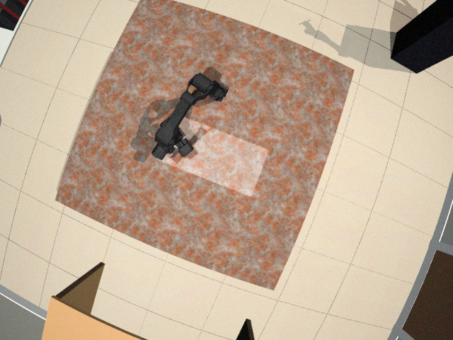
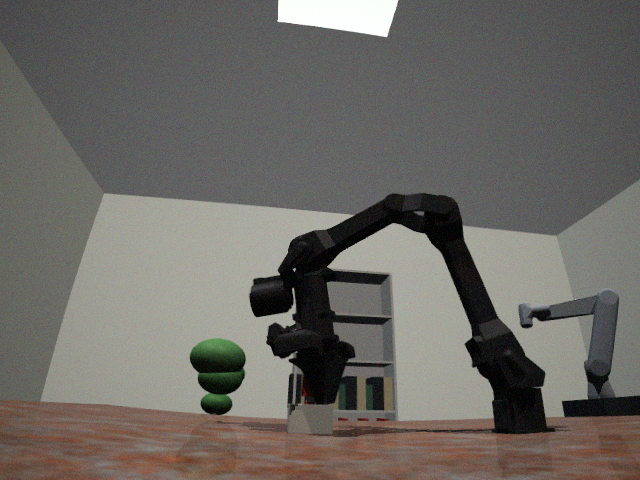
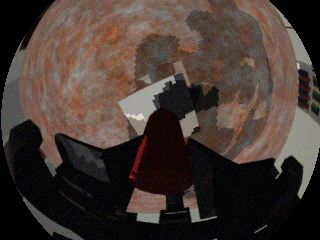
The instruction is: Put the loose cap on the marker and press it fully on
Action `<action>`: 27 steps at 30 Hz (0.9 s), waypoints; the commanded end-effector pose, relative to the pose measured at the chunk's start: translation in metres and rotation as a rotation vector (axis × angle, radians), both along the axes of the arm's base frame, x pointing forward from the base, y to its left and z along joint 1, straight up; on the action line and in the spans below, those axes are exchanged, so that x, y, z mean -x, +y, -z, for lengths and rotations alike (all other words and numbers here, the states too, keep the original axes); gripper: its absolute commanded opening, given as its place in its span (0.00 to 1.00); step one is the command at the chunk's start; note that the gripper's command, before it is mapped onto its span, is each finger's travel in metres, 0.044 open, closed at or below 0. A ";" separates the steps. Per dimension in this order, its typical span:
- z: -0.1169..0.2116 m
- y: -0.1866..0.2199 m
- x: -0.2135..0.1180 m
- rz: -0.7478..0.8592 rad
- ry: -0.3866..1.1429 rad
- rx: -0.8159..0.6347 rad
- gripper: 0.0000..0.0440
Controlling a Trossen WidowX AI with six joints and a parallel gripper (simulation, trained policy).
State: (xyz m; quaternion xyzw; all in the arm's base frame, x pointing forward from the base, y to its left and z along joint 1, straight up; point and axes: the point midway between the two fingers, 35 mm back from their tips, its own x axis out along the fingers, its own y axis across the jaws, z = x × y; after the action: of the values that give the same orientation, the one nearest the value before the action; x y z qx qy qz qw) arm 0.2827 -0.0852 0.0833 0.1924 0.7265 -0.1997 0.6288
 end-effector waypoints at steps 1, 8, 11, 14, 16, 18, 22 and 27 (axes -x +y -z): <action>0.001 0.003 0.013 -0.011 0.032 -0.010 0.63; -0.005 0.004 0.016 -0.025 -0.001 -0.006 1.00; -0.011 0.002 0.013 -0.026 -0.031 0.002 1.00; -0.019 0.001 0.012 -0.027 -0.059 0.012 1.00; -0.025 0.000 0.010 -0.027 -0.076 0.018 1.00; -0.034 0.000 0.009 -0.028 -0.093 0.024 1.00; -0.048 -0.002 0.008 -0.029 -0.120 0.034 1.00; -0.062 -0.004 0.008 -0.032 -0.151 0.046 1.00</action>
State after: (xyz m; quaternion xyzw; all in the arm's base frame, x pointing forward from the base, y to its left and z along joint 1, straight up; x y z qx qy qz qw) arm 0.2743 -0.0878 0.1322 0.1833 0.6864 -0.1929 0.6768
